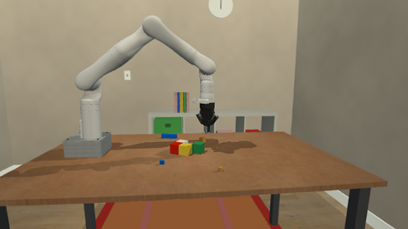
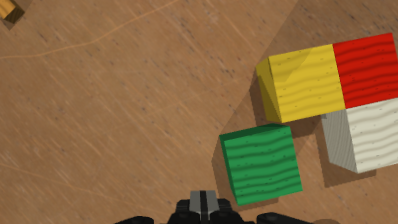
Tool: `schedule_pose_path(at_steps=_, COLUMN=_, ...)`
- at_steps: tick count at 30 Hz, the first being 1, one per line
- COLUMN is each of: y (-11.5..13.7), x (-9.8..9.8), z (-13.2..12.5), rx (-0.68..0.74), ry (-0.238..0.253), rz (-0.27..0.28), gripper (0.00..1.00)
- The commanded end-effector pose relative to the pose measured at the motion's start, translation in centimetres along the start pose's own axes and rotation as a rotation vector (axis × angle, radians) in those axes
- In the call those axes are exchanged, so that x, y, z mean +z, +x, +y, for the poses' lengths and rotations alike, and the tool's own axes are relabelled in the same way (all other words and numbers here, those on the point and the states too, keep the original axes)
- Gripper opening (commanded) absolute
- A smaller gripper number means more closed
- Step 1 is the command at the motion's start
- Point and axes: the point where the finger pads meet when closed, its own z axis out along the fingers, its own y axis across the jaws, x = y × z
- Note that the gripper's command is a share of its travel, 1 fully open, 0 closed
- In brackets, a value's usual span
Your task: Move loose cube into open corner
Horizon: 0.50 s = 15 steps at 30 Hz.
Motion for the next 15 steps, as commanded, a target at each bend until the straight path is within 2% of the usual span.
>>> schedule_pose_path(at_steps=1, y=0.09, x=-0.04, z=-0.26, rx=-0.046, ry=0.0, rz=-0.002, gripper=0.1)
schedule_pose_path(at_steps=15, y=0.06, x=-0.04, z=-0.45, rx=-0.16, ry=0.0, rz=-0.002, gripper=0.1)
